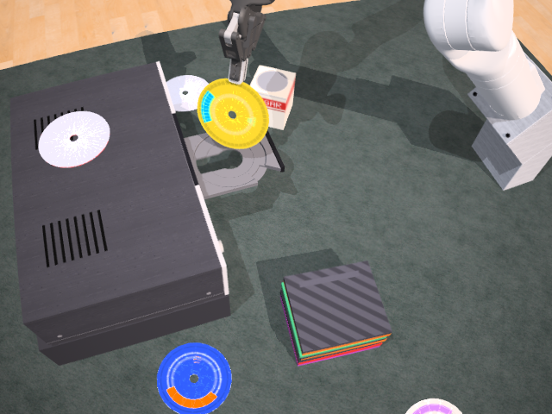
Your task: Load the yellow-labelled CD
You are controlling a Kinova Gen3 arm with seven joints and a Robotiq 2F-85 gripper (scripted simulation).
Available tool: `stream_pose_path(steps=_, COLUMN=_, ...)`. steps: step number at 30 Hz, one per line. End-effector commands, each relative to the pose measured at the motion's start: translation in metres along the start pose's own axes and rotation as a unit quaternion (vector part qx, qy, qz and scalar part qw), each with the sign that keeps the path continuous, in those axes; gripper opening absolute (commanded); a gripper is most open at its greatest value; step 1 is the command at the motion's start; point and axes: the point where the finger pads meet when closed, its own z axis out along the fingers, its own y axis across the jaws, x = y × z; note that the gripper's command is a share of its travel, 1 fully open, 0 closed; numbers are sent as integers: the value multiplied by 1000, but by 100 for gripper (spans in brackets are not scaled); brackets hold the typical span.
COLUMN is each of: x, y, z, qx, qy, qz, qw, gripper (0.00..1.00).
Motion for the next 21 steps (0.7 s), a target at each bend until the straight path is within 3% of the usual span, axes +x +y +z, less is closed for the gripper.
stream_pose_path(steps=1, x=0, y=-2, z=-1, qx=-25, qy=-1, qz=2, qw=1000, gripper=11)
stream_pose_path(steps=8, x=0, y=-12, z=-1, qx=-60, qy=-1, qz=2, qw=998, gripper=11)
stream_pose_path(steps=10, x=0, y=-12, z=-1, qx=-60, qy=-1, qz=2, qw=998, gripper=11)
stream_pose_path(steps=21, x=0, y=-28, z=2, qx=-121, qy=-1, qz=2, qw=993, gripper=11)
